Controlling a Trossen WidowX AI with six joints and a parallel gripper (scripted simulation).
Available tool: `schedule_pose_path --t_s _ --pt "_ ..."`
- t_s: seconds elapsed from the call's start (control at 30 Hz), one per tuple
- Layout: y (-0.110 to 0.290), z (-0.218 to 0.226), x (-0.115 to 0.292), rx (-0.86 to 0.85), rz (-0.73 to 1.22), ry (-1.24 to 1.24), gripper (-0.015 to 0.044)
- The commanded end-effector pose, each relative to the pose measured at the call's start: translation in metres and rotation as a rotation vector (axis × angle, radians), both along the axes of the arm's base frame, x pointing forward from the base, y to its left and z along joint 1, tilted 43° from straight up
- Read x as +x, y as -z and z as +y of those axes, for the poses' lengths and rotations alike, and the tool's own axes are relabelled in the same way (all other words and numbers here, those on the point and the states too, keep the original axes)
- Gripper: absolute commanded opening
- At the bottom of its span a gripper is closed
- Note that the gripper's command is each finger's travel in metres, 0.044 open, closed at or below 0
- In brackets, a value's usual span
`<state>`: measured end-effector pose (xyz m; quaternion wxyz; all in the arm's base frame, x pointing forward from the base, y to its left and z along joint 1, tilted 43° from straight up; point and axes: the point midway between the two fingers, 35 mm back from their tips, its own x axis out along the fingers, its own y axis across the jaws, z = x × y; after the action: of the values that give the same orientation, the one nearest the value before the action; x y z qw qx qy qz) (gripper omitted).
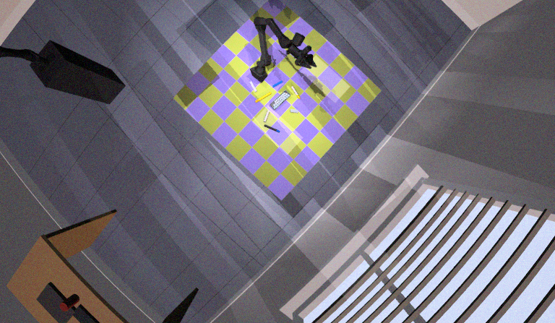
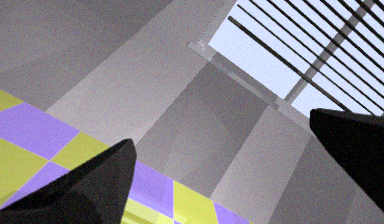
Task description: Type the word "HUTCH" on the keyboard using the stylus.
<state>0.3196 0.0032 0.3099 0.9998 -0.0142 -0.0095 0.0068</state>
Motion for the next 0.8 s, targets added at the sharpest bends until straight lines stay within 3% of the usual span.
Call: schedule_pose_path --t_s 0.0,0.27,0.53,0.77 --pt "0.002 0.0 0.001 -0.002 0.011 -0.003 0.0414" --pt "0.117 0.01 0.035 -0.014 0.505 -0.155 0.0204" --pt "0.237 0.022 0.014 0.146 1.057 -0.357 0.0" --pt "0.3 0.038 -0.032 0.45 1.474 -0.518 0.0"
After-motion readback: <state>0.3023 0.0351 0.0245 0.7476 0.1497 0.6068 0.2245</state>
